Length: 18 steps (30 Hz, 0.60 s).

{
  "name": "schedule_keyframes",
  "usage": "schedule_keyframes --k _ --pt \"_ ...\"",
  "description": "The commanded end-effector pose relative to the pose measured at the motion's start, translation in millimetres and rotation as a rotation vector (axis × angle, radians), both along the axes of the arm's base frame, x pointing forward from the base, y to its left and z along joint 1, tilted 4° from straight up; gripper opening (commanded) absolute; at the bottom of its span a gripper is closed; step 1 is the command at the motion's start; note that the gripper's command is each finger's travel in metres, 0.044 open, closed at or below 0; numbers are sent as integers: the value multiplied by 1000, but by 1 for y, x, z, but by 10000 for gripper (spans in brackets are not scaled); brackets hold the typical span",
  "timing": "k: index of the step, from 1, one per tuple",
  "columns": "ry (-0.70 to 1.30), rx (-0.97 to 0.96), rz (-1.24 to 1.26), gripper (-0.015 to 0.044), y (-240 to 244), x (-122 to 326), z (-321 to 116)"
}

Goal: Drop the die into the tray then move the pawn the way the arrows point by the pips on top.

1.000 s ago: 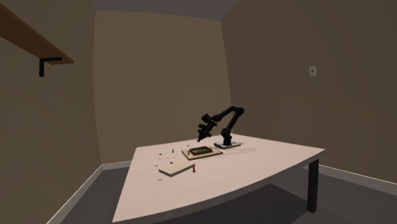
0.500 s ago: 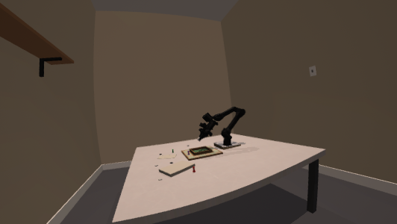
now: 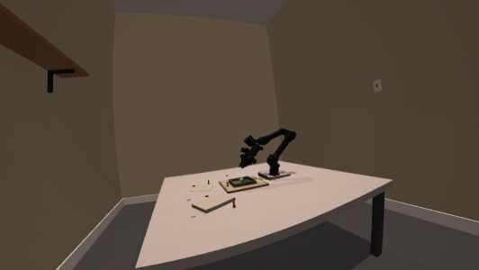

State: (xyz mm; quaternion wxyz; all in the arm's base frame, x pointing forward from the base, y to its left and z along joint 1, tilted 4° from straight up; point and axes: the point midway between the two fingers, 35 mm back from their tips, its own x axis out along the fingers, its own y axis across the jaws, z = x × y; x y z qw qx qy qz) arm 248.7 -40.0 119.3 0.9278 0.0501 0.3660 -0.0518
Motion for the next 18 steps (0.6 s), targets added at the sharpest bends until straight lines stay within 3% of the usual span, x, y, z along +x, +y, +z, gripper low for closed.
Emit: schedule_keyframes --k 1,5,8,18 --pt "-20 -1 6 341 -2 3 30" --pt "-21 0 6 440 -2 2 37" --pt "57 13 9 440 -2 5 33" --pt "581 83 37 440 -2 19 6"
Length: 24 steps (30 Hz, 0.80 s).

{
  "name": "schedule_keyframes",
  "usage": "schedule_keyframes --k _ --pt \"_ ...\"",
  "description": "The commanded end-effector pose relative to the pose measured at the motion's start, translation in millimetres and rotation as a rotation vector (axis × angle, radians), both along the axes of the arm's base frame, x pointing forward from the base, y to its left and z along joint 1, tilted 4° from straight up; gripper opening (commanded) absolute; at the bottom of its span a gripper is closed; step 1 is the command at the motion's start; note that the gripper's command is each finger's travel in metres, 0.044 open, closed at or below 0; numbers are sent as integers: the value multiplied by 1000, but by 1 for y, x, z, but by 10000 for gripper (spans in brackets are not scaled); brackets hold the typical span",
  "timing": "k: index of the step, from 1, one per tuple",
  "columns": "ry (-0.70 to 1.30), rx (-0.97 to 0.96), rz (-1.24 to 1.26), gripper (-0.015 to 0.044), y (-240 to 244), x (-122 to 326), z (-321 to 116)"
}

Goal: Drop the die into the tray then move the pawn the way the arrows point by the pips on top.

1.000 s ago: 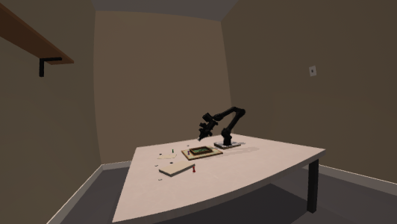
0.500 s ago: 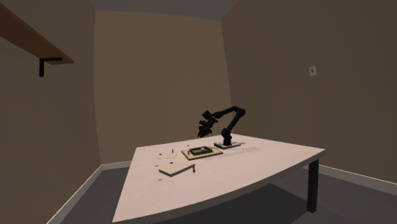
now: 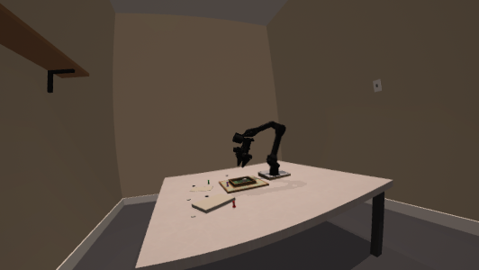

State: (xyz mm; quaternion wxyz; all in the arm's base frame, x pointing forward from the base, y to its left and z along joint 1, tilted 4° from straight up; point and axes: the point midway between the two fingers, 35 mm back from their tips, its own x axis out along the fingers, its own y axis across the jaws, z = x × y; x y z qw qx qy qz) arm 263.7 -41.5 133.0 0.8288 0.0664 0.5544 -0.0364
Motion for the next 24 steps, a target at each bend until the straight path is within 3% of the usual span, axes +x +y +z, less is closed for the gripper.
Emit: schedule_keyframes --k 1,5,9,18,24 --pt "211 19 18 440 0 5 -11" --pt "385 38 35 440 0 9 -20" --pt "317 37 25 440 1 8 -19" --pt "366 61 -61 204 6 91 -31" --pt "389 69 -102 200 10 125 -47"
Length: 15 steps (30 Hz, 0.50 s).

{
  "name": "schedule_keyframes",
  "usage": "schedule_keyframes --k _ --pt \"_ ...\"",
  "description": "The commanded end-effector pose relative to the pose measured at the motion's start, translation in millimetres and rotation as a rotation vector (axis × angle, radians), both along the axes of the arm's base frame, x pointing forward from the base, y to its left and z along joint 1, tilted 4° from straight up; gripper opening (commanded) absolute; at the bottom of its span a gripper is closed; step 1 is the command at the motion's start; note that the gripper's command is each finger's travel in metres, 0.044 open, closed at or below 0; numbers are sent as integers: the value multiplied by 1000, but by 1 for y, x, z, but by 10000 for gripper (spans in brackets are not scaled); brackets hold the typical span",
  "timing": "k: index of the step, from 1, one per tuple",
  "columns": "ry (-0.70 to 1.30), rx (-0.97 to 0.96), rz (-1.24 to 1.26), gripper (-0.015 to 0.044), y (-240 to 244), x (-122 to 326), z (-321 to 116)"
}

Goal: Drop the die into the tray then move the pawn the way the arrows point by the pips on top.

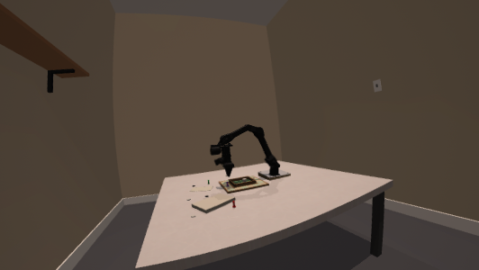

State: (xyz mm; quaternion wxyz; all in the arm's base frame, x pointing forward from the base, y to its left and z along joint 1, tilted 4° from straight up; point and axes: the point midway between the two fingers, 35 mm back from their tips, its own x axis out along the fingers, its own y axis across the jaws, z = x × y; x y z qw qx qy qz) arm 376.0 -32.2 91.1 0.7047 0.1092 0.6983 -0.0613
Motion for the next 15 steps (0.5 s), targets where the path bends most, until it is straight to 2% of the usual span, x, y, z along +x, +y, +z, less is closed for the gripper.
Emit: schedule_keyframes --k 1,15 --pt "11 -6 -22 200 1 13 -5" --pt "11 -6 -22 200 0 12 -21"
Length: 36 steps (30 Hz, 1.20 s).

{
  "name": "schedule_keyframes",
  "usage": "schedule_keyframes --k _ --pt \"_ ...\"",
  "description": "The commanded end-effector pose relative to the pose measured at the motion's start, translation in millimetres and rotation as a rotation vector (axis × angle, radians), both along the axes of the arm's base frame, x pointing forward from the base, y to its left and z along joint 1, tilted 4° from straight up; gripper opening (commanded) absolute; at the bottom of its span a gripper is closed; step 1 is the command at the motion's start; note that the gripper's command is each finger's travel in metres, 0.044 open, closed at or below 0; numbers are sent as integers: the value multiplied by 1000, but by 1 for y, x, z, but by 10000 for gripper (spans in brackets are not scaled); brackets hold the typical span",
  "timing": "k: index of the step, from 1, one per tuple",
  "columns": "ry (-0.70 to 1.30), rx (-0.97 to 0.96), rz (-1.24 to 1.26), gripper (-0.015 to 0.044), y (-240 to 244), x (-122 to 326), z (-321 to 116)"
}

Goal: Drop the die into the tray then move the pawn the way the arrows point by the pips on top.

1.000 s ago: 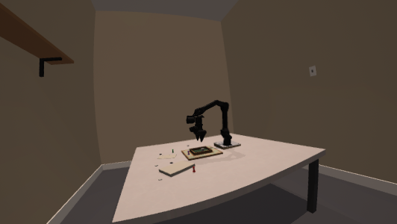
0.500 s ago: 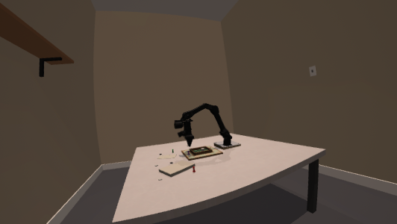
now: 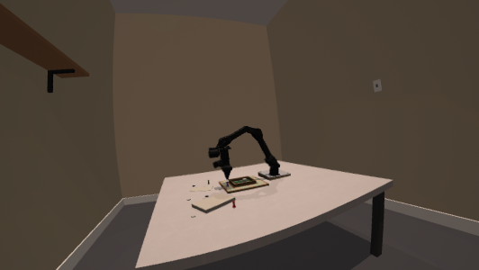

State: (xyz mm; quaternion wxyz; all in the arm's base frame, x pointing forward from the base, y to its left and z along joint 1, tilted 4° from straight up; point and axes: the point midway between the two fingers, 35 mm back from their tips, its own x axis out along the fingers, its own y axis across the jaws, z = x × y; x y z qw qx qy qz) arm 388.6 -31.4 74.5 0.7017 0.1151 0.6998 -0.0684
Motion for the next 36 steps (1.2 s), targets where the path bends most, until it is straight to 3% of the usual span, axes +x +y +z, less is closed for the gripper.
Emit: schedule_keyframes --k 1,26,31,36 --pt "4 -5 -3 200 0 -1 -6" --pt "4 -5 -3 200 2 -1 -45" --pt "4 -5 -3 69 2 -1 -45" --pt "4 -5 -3 35 2 -1 -45"
